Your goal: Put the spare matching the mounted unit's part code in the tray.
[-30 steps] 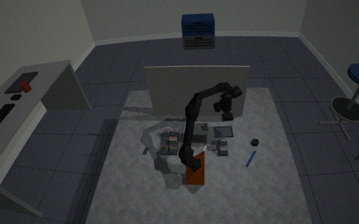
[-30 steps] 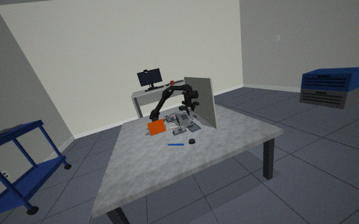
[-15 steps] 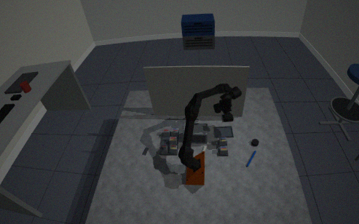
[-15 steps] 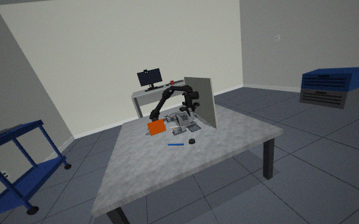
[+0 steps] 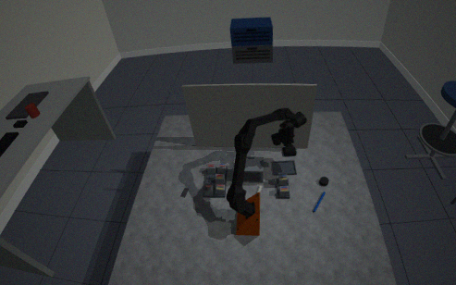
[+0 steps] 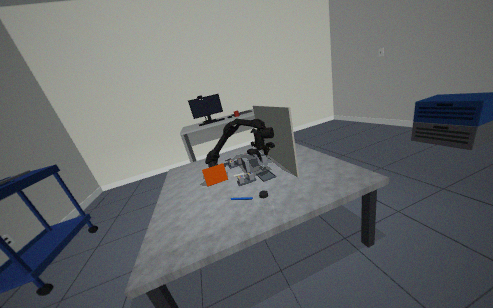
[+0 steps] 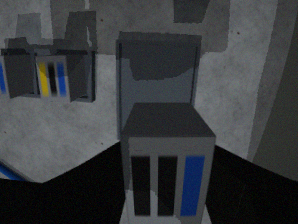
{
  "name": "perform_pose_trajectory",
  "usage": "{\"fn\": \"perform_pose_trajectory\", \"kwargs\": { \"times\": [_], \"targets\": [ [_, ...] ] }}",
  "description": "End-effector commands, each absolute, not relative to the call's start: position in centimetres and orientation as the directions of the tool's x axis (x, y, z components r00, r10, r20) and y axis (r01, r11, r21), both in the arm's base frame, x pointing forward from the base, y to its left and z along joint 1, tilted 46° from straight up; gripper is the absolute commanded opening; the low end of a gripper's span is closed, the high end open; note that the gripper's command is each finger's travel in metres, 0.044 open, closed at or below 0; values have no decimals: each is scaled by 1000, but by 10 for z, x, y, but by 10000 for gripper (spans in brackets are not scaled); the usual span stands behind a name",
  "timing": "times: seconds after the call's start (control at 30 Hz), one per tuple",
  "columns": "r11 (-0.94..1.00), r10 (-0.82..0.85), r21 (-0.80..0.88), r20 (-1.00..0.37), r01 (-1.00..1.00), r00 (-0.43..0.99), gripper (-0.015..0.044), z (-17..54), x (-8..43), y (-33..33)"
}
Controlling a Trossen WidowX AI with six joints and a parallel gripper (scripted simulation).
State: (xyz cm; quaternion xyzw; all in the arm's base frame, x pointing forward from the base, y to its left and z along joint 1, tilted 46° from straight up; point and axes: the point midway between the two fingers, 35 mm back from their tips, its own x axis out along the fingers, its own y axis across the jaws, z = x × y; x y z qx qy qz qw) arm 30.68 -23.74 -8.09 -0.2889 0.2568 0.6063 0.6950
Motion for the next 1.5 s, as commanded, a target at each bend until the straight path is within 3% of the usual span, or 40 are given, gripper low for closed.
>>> {"fn": "perform_pose_trajectory", "kwargs": {
  "times": [0.0,1.47],
  "targets": [
    [103,696,-88,-705,-991,135,0,-84,308,-235],
    [103,696,-89,-705,-991,136,0,-110,315,-210]
  ]
}}
